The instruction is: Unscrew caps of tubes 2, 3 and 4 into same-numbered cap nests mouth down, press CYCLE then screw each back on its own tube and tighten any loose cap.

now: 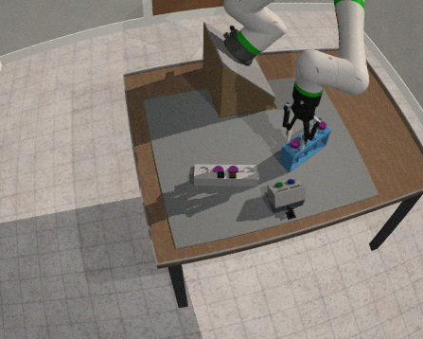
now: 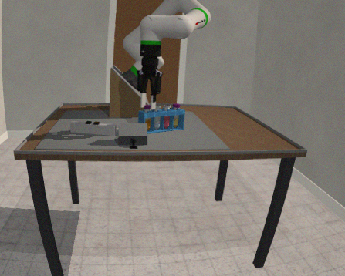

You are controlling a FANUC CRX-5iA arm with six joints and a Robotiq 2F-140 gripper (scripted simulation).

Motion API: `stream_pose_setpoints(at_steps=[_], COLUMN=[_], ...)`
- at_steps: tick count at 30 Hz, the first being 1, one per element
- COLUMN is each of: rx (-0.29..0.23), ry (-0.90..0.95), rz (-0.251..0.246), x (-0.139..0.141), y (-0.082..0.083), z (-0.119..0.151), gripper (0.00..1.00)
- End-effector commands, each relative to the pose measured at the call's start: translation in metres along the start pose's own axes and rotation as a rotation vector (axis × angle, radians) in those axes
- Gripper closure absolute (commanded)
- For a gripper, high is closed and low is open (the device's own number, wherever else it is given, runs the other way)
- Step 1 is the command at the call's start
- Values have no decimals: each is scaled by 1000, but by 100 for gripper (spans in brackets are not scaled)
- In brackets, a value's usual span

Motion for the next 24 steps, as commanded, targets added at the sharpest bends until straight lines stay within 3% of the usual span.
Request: stream_pose_setpoints(at_steps=[1,9,16,17,24], rx=[4,5,5,5,5], ry=[-262,-630,-630,-630,-630], rz=[4,3,3,3,3], x=[0,0,0,0,0], y=[0,0,0,0,0], z=[0,0,0,0,0], gripper=[65,65,65,100,100])
Point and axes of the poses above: the point where the finger pads meet when closed, its own y axis back along the fingers, its own x axis across the jaws, z = x × y, the point moved 7 cm from there along y, back along the fingers, and after that the axes turned 10 degrees about -y, right-handed, at the moved point
